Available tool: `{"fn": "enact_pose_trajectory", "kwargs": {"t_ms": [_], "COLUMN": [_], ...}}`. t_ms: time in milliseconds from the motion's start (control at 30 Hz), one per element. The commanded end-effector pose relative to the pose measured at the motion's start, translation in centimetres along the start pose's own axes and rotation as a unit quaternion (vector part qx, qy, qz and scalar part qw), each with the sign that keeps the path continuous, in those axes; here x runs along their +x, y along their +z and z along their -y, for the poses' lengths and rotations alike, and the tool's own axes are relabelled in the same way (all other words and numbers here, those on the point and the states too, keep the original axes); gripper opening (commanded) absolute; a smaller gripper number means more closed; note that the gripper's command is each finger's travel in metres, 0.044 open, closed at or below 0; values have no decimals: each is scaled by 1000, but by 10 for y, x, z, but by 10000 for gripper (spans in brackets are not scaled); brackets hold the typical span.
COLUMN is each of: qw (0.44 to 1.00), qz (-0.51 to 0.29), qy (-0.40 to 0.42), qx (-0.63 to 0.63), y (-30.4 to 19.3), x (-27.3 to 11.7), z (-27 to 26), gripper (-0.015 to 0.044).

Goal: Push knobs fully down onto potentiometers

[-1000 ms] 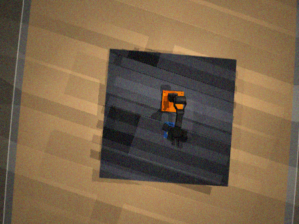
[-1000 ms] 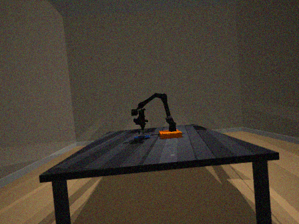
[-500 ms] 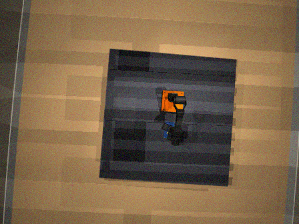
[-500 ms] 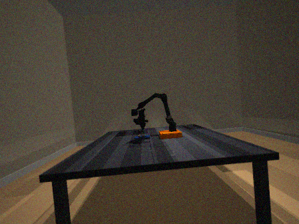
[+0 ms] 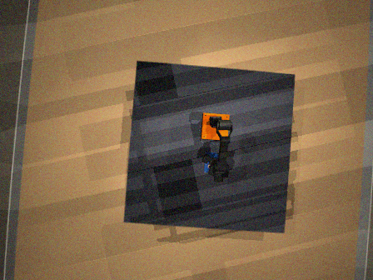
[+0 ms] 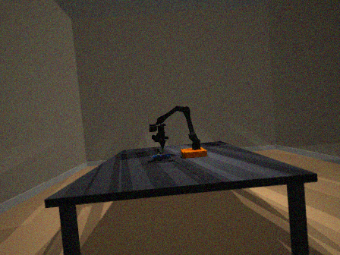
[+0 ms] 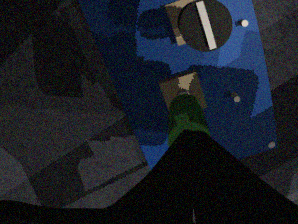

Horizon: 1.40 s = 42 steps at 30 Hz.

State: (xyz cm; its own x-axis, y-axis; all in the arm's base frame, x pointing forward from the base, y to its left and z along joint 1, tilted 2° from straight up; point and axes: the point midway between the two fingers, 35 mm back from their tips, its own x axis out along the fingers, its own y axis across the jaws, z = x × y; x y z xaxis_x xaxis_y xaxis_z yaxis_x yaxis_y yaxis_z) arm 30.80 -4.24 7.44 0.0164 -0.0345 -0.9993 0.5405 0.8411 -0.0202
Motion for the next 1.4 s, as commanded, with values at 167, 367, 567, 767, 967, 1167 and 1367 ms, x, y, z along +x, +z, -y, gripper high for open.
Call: {"fn": "enact_pose_trajectory", "kwargs": {"t_ms": [167,367,567,767,967,1167,1367], "qw": [1000,1000,1000,1000,1000,1000,1000], "qz": [-3,-3,-3,-3,-3,-3,-3], "qy": [2,2,2,2,2,2,2], "qx": [0,0,0,0,0,0,0], "y": [-1,-1,-1,-1,-1,-1,-1], "x": [4,9,9,12,13,14,17], "z": [-1,-1,-1,-1,-1,-1,-1], "gripper": [0,0,0,0,0,0,0]}}
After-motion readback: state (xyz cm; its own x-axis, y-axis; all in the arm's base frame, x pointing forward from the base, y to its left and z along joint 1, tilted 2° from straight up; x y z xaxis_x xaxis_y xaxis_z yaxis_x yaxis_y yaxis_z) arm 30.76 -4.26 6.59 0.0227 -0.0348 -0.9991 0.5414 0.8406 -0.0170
